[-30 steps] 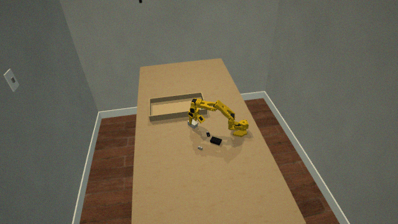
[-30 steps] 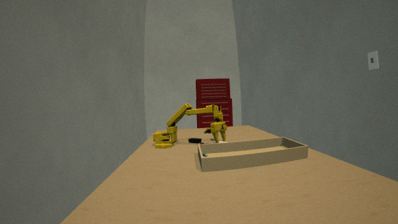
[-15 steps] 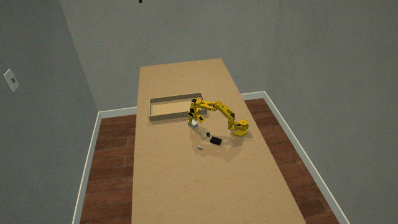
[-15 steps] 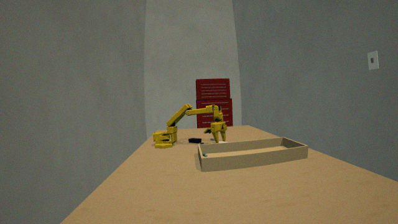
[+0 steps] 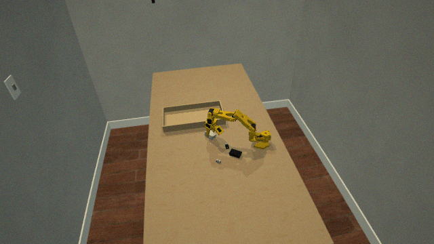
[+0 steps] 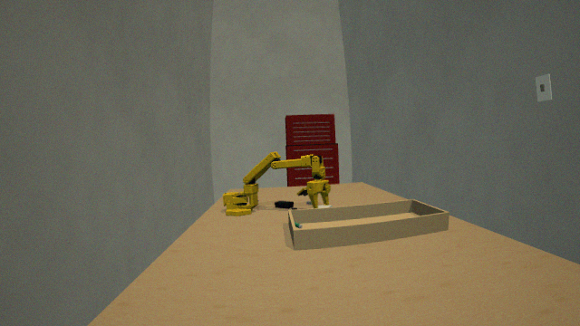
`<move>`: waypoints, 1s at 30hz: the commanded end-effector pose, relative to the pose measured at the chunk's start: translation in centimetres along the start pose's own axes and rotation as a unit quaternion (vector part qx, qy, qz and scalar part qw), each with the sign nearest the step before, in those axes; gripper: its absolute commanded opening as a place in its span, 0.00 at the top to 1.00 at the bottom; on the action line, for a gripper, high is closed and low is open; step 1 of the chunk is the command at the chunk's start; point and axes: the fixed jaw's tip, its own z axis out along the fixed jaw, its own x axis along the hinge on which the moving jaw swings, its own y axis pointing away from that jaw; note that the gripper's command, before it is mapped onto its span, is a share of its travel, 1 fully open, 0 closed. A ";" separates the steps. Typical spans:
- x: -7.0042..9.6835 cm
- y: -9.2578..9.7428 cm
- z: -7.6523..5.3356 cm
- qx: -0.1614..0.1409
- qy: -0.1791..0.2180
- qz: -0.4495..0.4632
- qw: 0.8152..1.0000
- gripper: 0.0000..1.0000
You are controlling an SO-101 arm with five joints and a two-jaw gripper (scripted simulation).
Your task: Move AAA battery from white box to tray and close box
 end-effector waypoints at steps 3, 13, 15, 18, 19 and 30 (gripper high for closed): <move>0.1 -0.4 -0.6 0.007 0.011 0.001 1.000 0.73; 0.1 -0.4 -0.6 0.007 0.011 0.001 1.000 0.72; 0.1 -0.4 -0.6 0.007 0.011 0.001 1.000 0.72; 0.1 -0.4 -0.7 0.008 0.012 0.001 1.000 0.72; 0.2 -0.4 -0.7 0.008 0.013 0.001 1.000 0.72; 0.4 -0.6 -1.4 0.017 0.028 0.002 0.999 0.72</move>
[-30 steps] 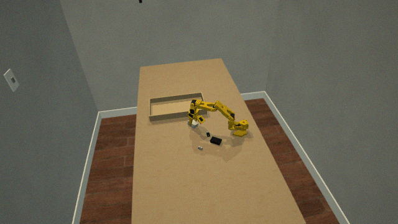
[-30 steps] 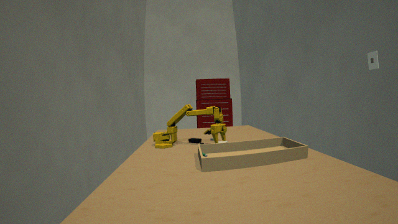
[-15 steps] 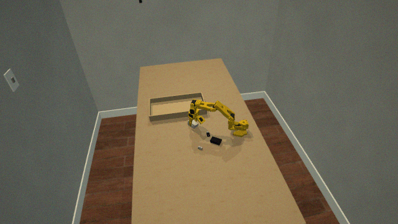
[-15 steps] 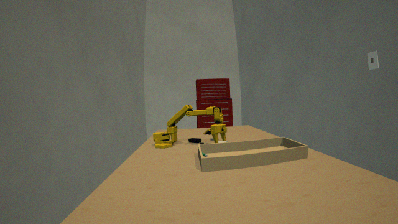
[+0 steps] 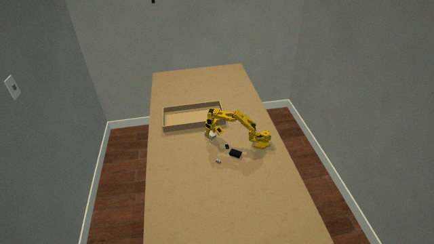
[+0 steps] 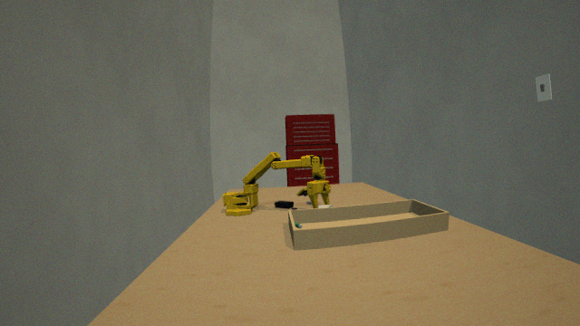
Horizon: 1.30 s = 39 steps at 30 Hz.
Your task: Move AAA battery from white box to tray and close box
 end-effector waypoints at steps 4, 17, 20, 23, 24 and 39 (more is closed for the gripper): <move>0.7 -0.8 -2.1 0.025 0.042 0.002 0.999 0.72; 1.2 -1.3 -3.8 0.044 0.075 0.002 0.996 0.72; 1.3 -1.4 -4.1 0.048 0.082 0.003 0.995 0.72; 1.4 -1.5 -4.4 0.051 0.087 0.003 0.995 0.72; 1.4 -1.5 -4.4 0.052 0.088 0.003 0.995 0.72; 1.4 -1.5 -4.6 0.054 0.091 0.003 0.994 0.72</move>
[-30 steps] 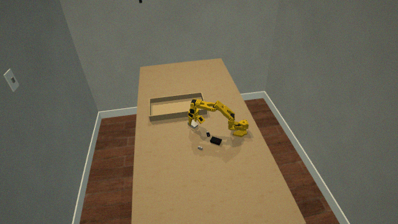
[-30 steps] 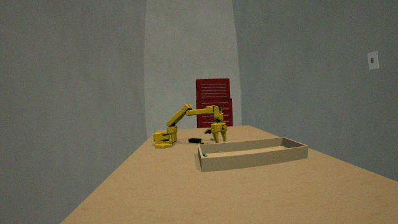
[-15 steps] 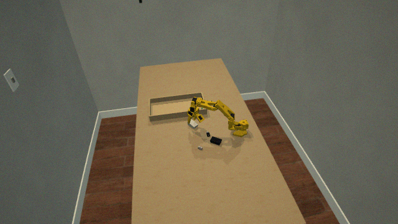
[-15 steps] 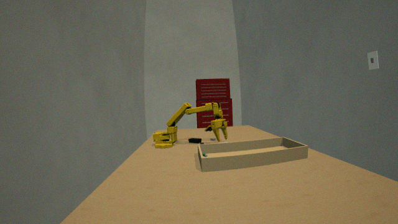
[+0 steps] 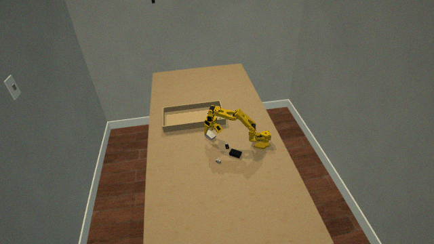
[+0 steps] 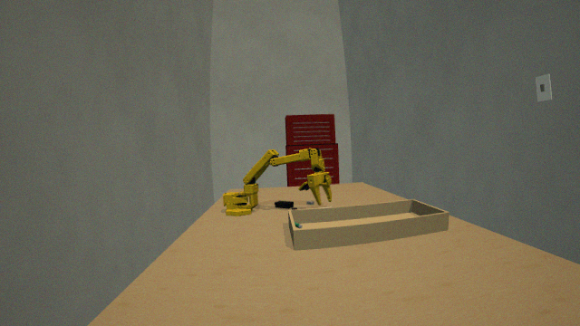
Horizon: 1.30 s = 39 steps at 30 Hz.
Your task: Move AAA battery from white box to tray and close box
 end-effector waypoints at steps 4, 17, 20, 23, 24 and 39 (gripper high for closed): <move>1.0 -0.8 -2.1 0.029 0.047 0.002 0.999 0.72; 0.9 -0.7 -2.5 0.030 0.049 0.001 0.998 0.72; 0.8 -0.4 -3.3 0.031 0.054 0.001 0.998 0.72; 0.7 -0.2 -4.0 0.033 0.058 0.000 0.998 0.72; 0.6 -0.1 -4.1 0.033 0.058 0.000 0.998 0.72; 0.6 -0.1 -4.2 0.034 0.059 0.000 0.998 0.72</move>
